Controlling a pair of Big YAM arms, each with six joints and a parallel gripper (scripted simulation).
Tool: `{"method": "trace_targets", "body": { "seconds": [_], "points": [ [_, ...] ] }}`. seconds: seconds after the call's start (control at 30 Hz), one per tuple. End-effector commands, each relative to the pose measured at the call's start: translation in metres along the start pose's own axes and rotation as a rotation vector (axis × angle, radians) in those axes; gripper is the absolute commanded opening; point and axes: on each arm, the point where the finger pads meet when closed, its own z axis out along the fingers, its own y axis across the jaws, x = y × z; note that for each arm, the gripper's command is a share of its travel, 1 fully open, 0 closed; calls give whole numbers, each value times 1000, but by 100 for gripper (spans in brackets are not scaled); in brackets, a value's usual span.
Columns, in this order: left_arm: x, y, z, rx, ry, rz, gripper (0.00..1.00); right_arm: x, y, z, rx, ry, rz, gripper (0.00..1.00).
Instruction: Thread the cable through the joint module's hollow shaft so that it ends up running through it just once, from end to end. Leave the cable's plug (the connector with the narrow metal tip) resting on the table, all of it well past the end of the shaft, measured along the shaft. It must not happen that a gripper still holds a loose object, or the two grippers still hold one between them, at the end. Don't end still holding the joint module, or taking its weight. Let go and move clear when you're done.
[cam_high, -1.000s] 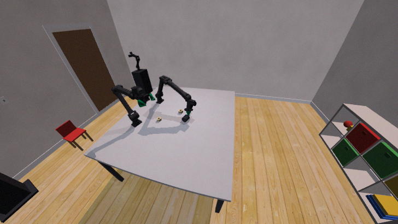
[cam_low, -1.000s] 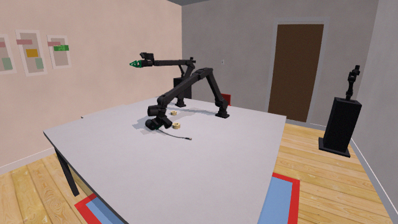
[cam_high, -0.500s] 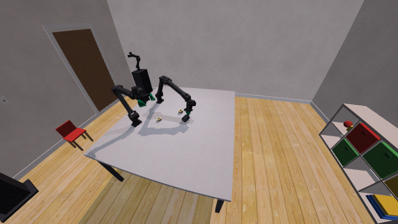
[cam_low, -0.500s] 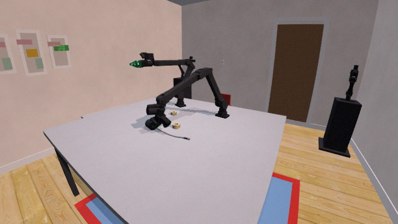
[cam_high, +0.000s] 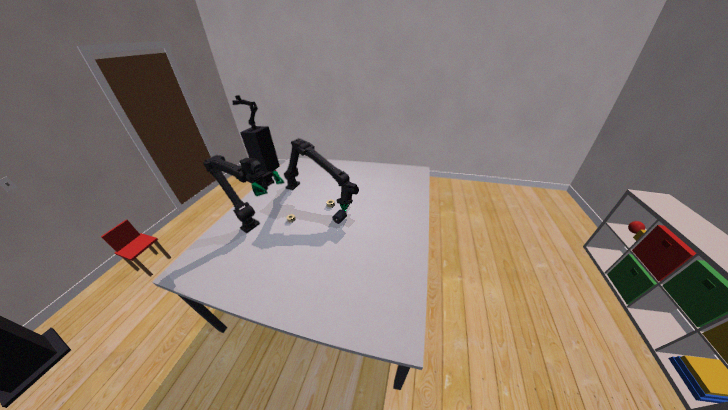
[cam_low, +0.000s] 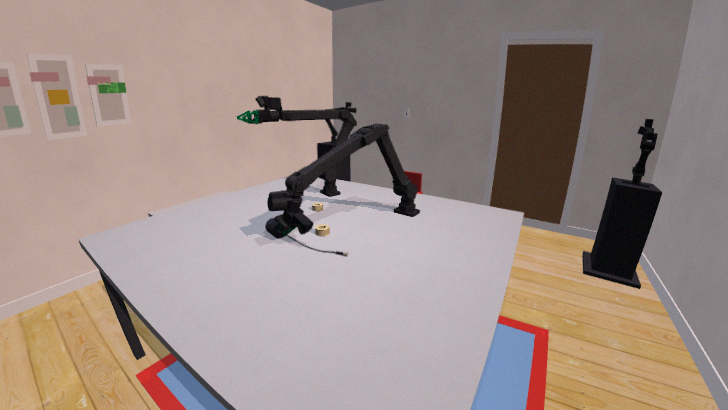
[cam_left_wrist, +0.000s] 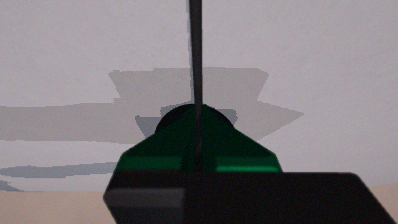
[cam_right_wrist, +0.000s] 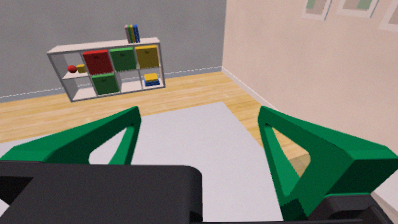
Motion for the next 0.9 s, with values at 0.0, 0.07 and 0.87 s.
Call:
{"method": "trace_targets", "body": {
  "seconds": [0.0, 0.07, 0.87],
  "points": [
    [2, -18, -2, 17, 3, -9, 32, -49, 4, 2, -7, -87, 6, 100],
    [0, -17, -1, 15, 2, -11, 32, -49, 4, 2, -7, -87, 6, 100],
    [-16, -30, -8, 26, 9, 8, 32, -49, 4, 2, -7, -87, 6, 100]
  ]
}}
